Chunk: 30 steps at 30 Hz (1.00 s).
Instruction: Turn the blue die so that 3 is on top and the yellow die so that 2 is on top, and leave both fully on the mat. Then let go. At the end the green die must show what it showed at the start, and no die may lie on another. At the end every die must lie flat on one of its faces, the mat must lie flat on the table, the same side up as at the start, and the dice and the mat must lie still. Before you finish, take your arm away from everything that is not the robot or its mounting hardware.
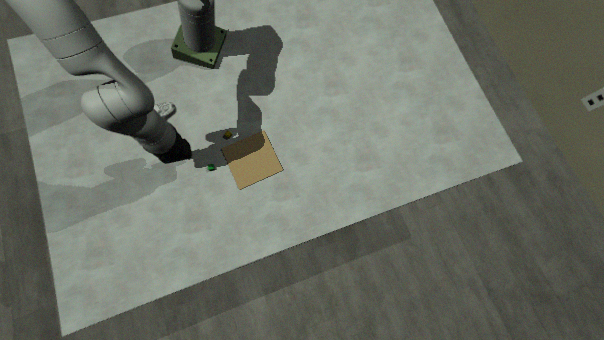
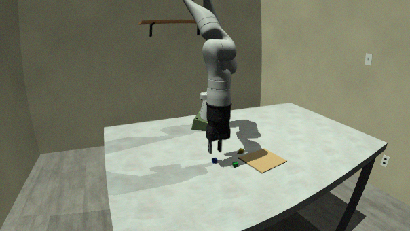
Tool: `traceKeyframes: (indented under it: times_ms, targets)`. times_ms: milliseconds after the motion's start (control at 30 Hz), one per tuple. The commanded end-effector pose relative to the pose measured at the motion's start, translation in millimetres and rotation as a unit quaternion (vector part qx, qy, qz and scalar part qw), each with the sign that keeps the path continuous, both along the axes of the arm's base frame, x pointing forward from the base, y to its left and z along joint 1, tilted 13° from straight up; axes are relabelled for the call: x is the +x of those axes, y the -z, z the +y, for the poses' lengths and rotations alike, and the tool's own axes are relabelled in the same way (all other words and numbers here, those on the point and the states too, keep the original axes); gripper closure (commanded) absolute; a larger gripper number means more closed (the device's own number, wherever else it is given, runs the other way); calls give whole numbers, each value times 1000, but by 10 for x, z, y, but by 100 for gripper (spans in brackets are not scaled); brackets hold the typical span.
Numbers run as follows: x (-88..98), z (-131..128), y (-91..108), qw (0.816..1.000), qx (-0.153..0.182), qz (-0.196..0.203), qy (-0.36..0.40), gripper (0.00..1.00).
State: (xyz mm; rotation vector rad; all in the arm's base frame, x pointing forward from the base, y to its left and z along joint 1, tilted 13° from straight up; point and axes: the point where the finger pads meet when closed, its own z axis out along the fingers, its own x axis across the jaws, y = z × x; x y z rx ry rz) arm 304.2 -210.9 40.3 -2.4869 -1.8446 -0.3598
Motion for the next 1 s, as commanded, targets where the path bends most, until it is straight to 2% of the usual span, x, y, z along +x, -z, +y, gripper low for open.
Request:
traceKeyframes:
  times_ms: [0, 400, 967]
  targets:
    - [14, 28, 41, 1000, 2, 0, -2, 36]
    - [39, 51, 180, 1000, 2, 0, -2, 36]
    - [45, 57, 217, 1000, 2, 0, -2, 36]
